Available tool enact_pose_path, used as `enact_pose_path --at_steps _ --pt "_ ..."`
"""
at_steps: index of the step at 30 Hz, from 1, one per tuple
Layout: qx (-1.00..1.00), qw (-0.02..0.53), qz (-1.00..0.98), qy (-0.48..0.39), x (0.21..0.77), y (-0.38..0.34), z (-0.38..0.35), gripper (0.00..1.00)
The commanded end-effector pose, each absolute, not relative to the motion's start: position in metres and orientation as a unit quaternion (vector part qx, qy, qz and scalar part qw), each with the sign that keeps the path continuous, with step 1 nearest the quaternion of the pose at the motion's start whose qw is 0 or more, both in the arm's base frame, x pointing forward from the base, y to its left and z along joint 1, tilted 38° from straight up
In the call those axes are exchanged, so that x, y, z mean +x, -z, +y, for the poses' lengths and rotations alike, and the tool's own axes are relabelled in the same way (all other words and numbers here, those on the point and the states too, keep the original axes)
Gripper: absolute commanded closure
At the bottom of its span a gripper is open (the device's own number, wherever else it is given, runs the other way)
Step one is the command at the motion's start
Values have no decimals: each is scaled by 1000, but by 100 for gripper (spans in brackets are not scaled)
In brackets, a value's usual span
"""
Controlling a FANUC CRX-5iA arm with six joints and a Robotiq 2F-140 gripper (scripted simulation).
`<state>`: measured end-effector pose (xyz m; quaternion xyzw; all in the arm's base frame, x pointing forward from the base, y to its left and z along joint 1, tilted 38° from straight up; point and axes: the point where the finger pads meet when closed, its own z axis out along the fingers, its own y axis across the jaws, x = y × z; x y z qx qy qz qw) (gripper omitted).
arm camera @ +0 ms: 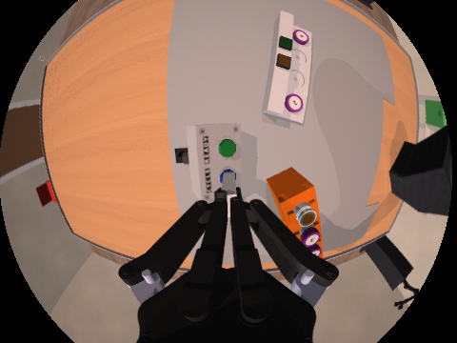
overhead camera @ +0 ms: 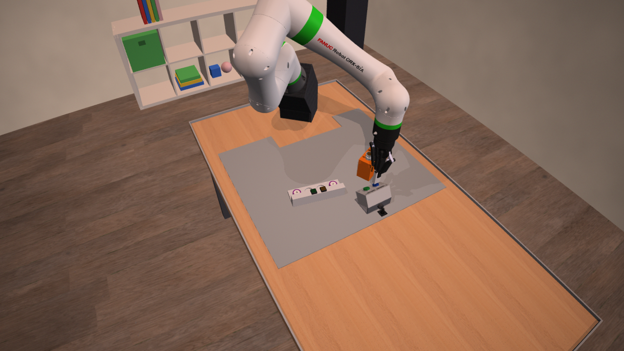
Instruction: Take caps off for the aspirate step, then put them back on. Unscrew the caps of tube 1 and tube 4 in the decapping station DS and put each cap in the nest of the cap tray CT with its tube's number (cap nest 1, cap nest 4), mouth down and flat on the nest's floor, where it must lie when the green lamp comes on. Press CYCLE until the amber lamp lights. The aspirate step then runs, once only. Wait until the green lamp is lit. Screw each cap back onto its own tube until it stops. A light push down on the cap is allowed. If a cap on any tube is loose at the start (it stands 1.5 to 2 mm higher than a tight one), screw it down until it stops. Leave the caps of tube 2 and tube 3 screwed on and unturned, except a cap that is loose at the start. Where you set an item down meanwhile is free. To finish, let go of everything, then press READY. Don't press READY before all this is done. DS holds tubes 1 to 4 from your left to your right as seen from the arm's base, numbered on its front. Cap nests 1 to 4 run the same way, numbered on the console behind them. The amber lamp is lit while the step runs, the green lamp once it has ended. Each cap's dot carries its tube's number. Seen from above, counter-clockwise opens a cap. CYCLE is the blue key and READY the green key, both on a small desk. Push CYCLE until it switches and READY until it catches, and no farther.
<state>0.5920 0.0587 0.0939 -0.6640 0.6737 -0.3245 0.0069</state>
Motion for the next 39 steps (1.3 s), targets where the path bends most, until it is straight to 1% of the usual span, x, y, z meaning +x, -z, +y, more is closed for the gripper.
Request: enact_pose_path --at_steps 1,39 --pt "-664 7 674 325 592 -94 59 100" --pt "-664 7 674 325 598 -83 53 100"
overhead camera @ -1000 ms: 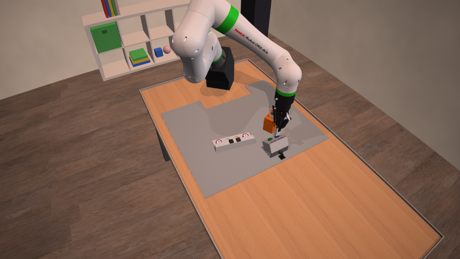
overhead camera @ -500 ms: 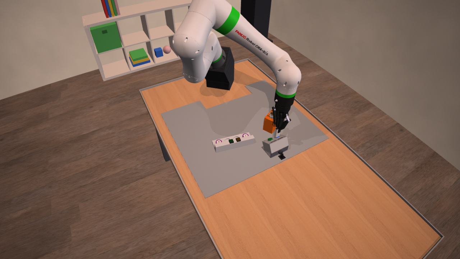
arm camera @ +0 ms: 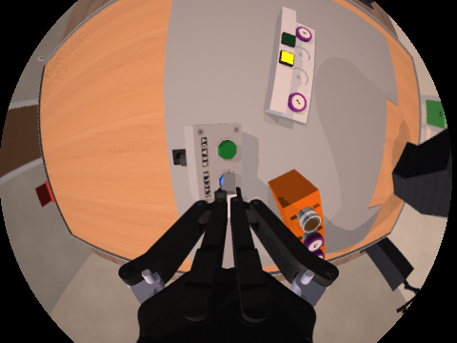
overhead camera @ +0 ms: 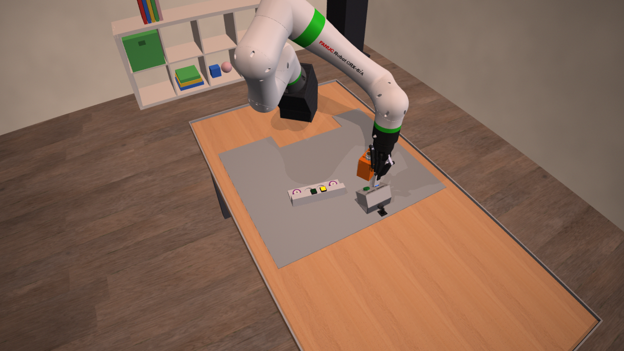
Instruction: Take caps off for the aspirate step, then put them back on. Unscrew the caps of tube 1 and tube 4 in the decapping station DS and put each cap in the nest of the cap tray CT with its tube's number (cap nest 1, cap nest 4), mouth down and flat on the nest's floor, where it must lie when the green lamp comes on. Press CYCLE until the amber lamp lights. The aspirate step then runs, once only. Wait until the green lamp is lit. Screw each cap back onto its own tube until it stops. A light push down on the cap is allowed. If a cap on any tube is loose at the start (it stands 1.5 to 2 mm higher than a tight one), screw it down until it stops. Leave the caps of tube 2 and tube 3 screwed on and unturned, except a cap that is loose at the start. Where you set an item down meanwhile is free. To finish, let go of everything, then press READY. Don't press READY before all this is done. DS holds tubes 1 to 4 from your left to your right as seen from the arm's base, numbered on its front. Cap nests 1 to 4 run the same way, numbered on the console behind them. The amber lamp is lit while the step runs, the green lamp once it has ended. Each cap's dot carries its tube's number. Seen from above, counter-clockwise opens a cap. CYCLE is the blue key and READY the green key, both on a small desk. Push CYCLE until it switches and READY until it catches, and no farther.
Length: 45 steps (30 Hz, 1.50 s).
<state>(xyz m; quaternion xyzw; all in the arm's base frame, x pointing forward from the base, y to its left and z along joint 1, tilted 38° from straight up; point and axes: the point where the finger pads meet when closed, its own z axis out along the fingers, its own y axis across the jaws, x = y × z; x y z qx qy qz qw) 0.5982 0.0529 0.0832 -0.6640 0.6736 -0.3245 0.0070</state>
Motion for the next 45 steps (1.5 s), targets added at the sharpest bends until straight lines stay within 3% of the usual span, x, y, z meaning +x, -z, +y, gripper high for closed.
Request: enact_pose_path --at_steps 1,23,24,45 --pt "-664 7 674 325 598 -83 53 100" --pt "-664 7 674 325 584 -108 67 100" --pt "-691 -6 645 325 581 -110 59 0" --pt "-893 -137 310 294 547 -129 -15 0"
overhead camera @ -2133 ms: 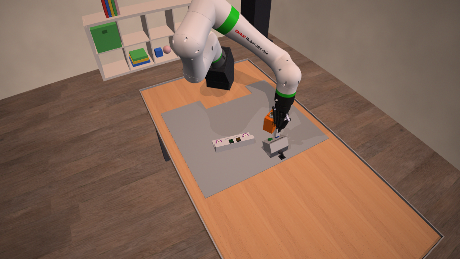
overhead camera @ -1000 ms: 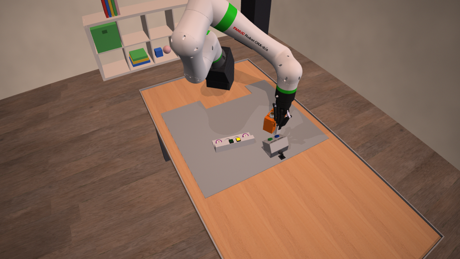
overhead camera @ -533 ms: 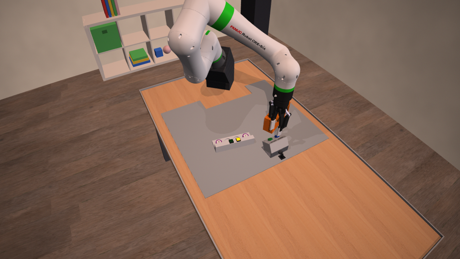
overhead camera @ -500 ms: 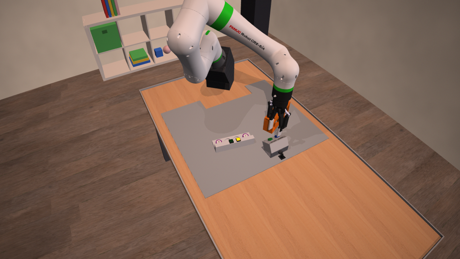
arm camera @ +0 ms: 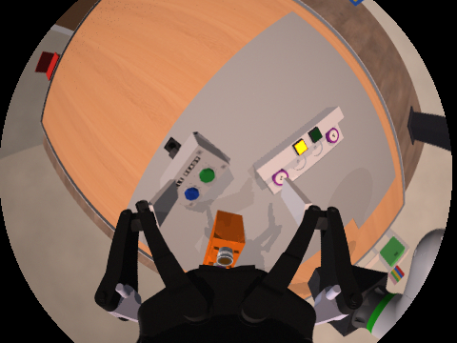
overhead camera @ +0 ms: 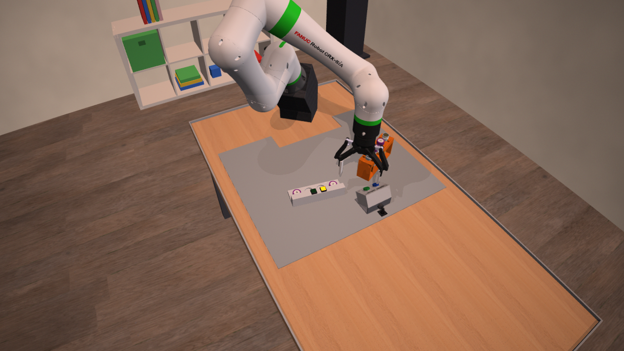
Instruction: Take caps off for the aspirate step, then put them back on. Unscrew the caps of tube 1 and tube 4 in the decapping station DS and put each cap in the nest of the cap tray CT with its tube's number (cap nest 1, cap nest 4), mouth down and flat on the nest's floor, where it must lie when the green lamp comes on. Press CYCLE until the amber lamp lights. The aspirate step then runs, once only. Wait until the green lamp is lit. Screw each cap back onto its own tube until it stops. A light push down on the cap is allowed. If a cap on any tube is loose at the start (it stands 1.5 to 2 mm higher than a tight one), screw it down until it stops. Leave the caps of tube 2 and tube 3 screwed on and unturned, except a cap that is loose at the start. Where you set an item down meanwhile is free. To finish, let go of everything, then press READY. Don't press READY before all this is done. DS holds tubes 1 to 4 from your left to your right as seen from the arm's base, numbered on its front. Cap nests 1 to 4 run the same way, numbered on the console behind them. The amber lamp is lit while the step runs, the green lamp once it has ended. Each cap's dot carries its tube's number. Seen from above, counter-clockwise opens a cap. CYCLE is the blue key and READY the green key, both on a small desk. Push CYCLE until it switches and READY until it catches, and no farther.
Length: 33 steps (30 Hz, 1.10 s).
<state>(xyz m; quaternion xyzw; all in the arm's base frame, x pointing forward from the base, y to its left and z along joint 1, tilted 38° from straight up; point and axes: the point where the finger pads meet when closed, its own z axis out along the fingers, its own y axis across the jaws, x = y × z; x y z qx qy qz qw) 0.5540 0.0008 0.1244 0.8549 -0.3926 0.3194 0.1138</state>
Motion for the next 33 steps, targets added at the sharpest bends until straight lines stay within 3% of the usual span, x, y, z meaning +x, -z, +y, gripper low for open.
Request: enact_pose_path --at_steps 1,10,25,33 --pt "906 149 -273 -288 544 -131 -22 0" --pt "940 199 -106 -257 527 -140 -59 0" --pt "940 200 -101 -256 493 -159 -132 0" --pt "940 200 -101 -256 493 -159 -132 0"
